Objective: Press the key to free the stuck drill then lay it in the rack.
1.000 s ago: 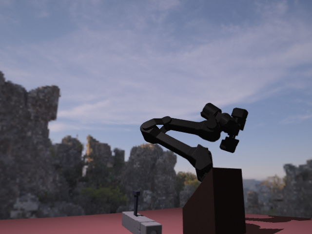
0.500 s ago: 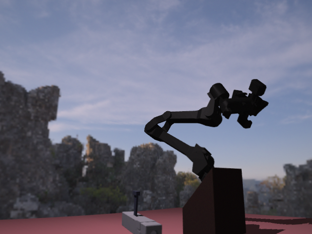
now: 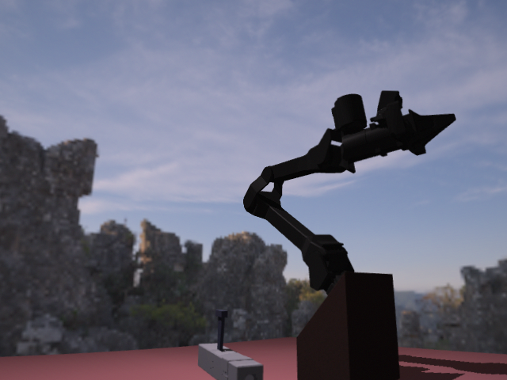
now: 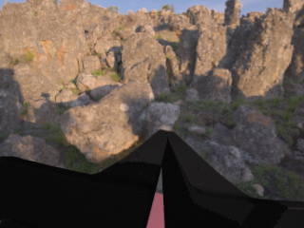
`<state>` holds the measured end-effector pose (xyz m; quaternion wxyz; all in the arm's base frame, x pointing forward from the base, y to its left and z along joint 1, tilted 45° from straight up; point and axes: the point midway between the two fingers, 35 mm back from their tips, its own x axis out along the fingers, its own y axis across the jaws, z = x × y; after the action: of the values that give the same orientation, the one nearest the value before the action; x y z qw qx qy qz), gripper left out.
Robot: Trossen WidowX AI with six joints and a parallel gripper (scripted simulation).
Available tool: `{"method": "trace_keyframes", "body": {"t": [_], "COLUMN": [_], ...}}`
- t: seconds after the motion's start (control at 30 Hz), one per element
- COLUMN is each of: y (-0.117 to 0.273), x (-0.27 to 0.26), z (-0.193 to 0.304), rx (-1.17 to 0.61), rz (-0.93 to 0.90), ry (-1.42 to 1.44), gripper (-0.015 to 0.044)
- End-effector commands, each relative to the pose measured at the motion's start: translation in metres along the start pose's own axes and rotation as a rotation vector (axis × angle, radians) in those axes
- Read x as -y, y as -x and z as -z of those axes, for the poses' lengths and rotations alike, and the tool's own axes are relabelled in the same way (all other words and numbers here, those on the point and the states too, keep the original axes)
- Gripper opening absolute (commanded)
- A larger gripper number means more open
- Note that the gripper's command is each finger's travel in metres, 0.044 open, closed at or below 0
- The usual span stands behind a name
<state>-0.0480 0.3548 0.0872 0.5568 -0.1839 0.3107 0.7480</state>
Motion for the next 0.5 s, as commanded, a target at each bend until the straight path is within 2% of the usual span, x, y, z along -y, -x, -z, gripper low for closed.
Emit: {"method": "trace_keyframes", "body": {"t": [0.0,0.1,0.3,0.47], "y": [0.014,0.03,0.059,0.115], "x": [0.077,0.119,0.165,0.217], "z": [0.013,0.029,0.052,0.092], "rx": [-0.088,-0.144,-0.218,-0.329], "rz": [0.262,0.406,0.597,0.884], "ry": [-0.215,-0.324,-0.493,-0.763], "gripper": [0.0,0.0,0.0,0.0]}}
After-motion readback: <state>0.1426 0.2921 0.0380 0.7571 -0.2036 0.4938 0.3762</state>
